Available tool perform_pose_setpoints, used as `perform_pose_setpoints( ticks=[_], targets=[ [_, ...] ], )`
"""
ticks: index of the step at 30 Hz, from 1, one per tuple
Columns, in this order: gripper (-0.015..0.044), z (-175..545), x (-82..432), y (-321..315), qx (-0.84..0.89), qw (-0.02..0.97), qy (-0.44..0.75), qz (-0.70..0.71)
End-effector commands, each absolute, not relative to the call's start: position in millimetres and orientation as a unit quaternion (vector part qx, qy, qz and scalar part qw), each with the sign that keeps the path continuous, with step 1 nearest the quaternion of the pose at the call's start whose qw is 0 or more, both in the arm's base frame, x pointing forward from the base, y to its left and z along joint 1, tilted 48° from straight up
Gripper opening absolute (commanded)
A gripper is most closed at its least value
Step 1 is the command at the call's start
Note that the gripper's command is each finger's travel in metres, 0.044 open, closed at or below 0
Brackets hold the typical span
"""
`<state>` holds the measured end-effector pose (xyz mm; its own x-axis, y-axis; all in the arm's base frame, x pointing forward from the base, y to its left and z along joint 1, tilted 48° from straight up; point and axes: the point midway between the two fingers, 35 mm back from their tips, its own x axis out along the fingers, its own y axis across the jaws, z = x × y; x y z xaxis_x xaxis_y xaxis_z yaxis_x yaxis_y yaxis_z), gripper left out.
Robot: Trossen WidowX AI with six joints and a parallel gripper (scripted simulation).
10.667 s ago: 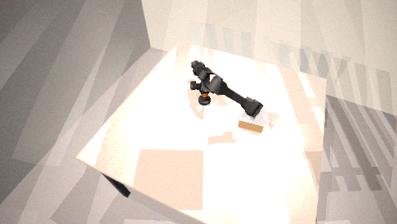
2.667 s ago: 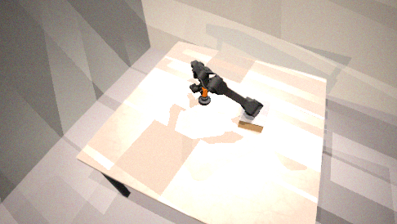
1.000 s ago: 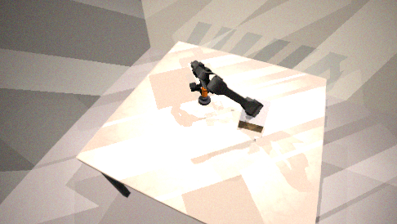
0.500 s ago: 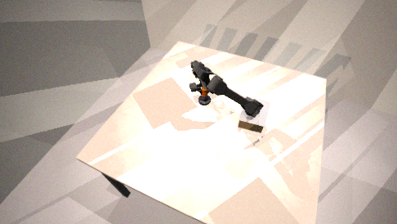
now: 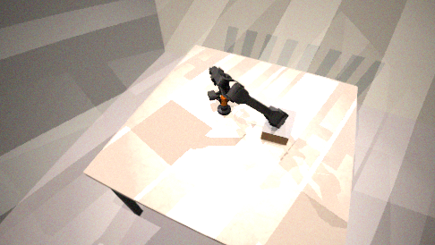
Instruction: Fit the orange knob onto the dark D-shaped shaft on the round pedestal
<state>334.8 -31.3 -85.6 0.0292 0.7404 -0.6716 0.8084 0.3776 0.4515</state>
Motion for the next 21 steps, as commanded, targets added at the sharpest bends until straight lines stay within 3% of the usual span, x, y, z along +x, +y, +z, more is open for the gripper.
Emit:
perform_pose_setpoints(
  ticks=[1, 21],
  targets=[
    [0.0000, -86.0, 334.9, -31.1, 0.556, 0.454, 0.695, -0.036],
    [0.0000, -84.3, 337.1, -34.5, 0.574, 0.431, 0.693, -0.064]
  ],
)
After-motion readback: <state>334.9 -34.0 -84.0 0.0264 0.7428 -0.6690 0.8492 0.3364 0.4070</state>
